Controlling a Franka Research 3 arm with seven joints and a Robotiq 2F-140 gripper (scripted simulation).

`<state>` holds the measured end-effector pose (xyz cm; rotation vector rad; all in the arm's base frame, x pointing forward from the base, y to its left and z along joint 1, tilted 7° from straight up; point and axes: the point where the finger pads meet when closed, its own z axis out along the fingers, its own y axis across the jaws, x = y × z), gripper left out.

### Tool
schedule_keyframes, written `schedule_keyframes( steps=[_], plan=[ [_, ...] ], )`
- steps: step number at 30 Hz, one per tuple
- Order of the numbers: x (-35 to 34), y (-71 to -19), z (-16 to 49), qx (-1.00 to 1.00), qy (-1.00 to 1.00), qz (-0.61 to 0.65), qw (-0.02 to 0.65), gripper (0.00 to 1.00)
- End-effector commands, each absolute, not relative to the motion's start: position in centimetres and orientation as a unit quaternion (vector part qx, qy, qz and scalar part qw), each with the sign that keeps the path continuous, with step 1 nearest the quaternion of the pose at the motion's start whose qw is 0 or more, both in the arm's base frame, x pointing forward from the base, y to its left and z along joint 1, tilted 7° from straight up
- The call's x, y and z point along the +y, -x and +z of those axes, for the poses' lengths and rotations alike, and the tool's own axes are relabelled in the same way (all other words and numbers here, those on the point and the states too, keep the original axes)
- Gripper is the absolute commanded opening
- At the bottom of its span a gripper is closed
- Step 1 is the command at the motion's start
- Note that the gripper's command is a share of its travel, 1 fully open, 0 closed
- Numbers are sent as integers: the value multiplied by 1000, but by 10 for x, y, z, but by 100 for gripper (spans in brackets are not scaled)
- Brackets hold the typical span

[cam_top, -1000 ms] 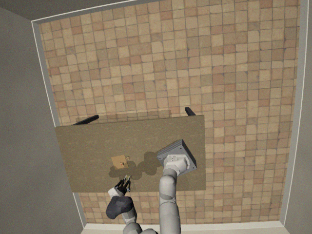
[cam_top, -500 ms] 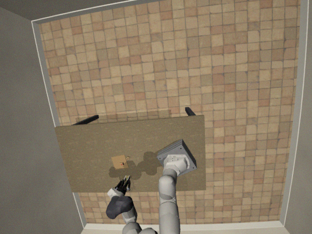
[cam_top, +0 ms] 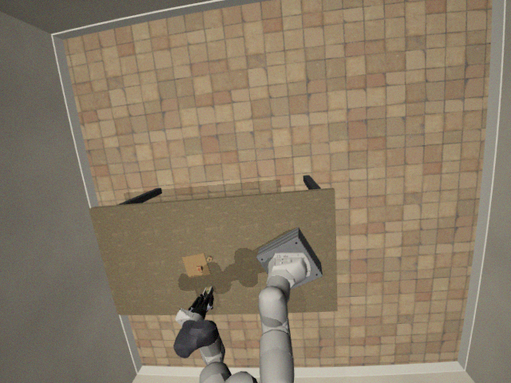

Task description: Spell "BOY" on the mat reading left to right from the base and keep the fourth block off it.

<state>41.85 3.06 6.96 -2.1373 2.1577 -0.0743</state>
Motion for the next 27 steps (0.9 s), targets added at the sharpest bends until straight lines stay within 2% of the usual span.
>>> schedule_keyframes(
  steps=[1,27],
  plan=[
    [31,-420,69,659,750,-30,51,13],
    [31,-421,64,516,855,-38,45,13]
  ],
)
